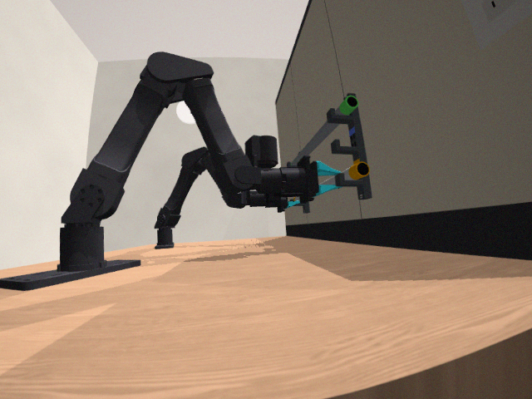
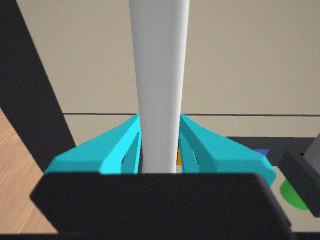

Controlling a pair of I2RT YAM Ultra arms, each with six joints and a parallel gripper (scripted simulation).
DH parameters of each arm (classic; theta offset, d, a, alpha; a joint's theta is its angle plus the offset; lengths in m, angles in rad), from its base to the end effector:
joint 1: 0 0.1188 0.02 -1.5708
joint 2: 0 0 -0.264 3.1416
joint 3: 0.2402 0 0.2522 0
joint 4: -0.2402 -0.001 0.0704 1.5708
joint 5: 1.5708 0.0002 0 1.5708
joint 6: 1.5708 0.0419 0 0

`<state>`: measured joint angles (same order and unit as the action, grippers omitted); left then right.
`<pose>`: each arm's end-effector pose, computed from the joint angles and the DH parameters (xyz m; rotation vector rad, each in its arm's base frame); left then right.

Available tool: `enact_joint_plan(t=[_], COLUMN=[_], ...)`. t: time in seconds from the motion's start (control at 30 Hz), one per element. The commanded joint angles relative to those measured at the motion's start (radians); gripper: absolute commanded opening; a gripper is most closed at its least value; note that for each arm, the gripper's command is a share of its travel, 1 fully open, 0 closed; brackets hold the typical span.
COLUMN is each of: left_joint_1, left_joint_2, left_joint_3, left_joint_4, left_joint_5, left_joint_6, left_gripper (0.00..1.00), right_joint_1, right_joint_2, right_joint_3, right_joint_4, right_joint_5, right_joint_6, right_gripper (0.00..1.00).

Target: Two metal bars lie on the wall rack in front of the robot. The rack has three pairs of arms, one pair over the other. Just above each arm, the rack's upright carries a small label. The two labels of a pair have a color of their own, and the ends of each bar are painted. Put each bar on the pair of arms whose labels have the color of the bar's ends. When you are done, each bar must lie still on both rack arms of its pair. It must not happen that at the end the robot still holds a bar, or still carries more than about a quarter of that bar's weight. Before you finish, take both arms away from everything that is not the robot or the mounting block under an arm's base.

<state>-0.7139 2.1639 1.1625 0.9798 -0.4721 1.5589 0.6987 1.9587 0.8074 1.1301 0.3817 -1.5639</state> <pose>0.3592 -0.2846 0.1612 1.3281 1.0427 1.0201 0.3032 0.2356 0.1614 -1.3596 0.9839 -0.9661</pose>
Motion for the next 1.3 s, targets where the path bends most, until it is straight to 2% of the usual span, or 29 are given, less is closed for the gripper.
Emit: enact_joint_plan(t=[0.0, 0.07, 0.53, 0.6, 1.1, 1.27], left_joint_1=[0.006, 0.006, 0.006, 0.006, 0.006, 0.006], left_joint_2=[0.001, 0.001, 0.001, 0.001, 0.001, 0.001], left_joint_3=[-0.010, -0.010, -0.010, -0.010, -0.010, -0.010], left_joint_4=[0.032, 0.032, 0.032, 0.032, 0.032, 0.032], left_joint_5=[0.007, 0.007, 0.007, 0.007, 0.007, 0.007], left_joint_6=[0.011, 0.011, 0.011, 0.011, 0.011, 0.011], left_gripper=[0.00, 0.01, 0.24, 0.24, 0.49, 0.54], right_joint_1=[-0.008, -0.008, -0.008, -0.008, -0.008, -0.008], right_joint_2=[0.006, 0.006, 0.006, 0.006, 0.006, 0.006], right_joint_3=[-0.006, -0.006, -0.006, -0.006, -0.006, -0.006], right_joint_4=[0.032, 0.033, 0.033, 0.033, 0.034, 0.034], right_joint_5=[-0.007, -0.007, -0.007, -0.007, -0.007, -0.007], right_joint_6=[-0.007, -0.007, -0.007, -0.007, -0.007, -0.007], right_gripper=[0.00, 0.02, 0.25, 0.25, 0.50, 0.55])
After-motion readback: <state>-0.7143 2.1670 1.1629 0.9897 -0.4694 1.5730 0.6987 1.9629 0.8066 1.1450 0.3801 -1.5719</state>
